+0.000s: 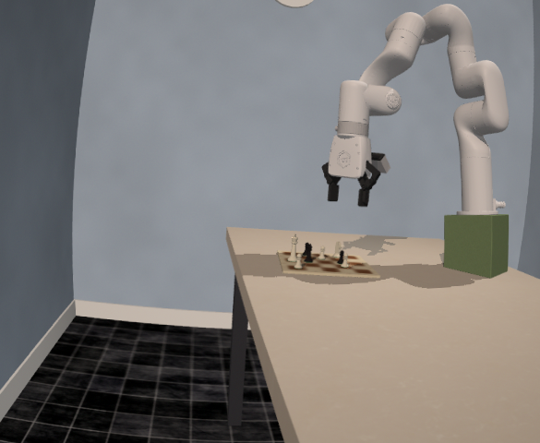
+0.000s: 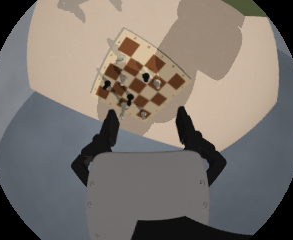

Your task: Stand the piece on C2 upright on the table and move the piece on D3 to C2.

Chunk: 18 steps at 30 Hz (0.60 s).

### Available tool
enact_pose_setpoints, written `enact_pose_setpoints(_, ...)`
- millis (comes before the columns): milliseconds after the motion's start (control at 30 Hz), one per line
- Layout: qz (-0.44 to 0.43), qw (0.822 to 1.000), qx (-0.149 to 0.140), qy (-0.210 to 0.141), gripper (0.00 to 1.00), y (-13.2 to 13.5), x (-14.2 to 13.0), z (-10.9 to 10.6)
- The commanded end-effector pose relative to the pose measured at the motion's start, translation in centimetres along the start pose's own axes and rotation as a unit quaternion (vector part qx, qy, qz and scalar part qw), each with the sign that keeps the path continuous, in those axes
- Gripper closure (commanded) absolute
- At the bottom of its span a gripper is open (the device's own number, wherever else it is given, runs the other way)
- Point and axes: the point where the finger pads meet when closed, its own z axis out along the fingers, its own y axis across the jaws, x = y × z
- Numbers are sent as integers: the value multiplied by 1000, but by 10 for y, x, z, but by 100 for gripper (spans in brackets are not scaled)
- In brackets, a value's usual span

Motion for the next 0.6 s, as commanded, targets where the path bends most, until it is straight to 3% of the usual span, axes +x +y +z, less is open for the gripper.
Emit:
enact_pose_setpoints(0,139,990,0,-1,0,1,-2,9)
enact_pose_setpoints(200,277,961,-9,-1,0,0,-2,26)
enact_pose_setpoints(267,277,961,-9,-1,0,0,-2,26)
enact_pose_setpoints(300,344,939,-11,0,0,0,-2,29)
enact_pose_setpoints(400,400,917,-14,1,0,-1,-1,36)
enact_pose_setpoints(567,506,862,-16,1,0,-3,0,42)
